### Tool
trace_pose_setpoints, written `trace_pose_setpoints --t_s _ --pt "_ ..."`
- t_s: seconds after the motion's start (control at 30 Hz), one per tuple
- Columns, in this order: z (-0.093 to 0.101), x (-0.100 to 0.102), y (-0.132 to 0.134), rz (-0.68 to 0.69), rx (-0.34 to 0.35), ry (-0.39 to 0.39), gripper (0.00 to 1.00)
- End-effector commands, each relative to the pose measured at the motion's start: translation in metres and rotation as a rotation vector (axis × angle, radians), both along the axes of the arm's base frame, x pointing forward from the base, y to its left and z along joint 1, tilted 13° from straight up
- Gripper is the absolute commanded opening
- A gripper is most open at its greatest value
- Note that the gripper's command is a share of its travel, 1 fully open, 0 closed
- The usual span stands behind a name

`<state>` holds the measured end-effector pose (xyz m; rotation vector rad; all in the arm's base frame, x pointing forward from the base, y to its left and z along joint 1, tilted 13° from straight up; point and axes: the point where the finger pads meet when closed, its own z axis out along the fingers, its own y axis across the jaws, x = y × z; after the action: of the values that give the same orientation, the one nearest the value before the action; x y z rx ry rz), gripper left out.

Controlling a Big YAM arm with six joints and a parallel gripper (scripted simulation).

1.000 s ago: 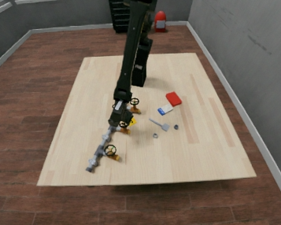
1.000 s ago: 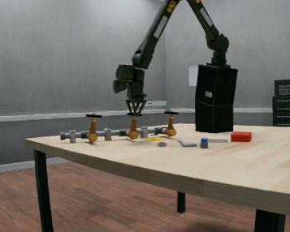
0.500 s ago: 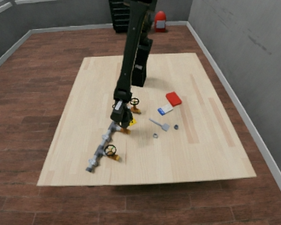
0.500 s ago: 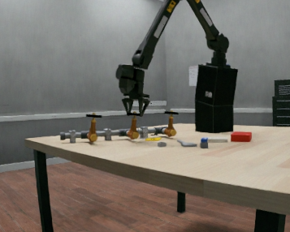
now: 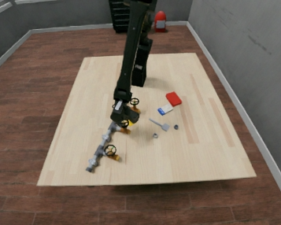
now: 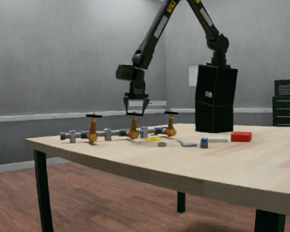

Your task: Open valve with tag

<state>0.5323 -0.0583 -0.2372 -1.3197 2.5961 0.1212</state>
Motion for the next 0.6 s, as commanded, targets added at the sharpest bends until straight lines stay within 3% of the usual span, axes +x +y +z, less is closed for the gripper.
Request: trace_pose_setpoints --t_s 0.0,0.13,0.57 --pt "0.0024 0.0018 0.0015 0.341 -0.058 -0.063 0.0" --pt "0.0024 0.0017 0.0016 0.52 -0.086 -0.091 0.0" --pt "0.0023 0.0016 0.0016 0.564 -0.094 -0.099 0.0"
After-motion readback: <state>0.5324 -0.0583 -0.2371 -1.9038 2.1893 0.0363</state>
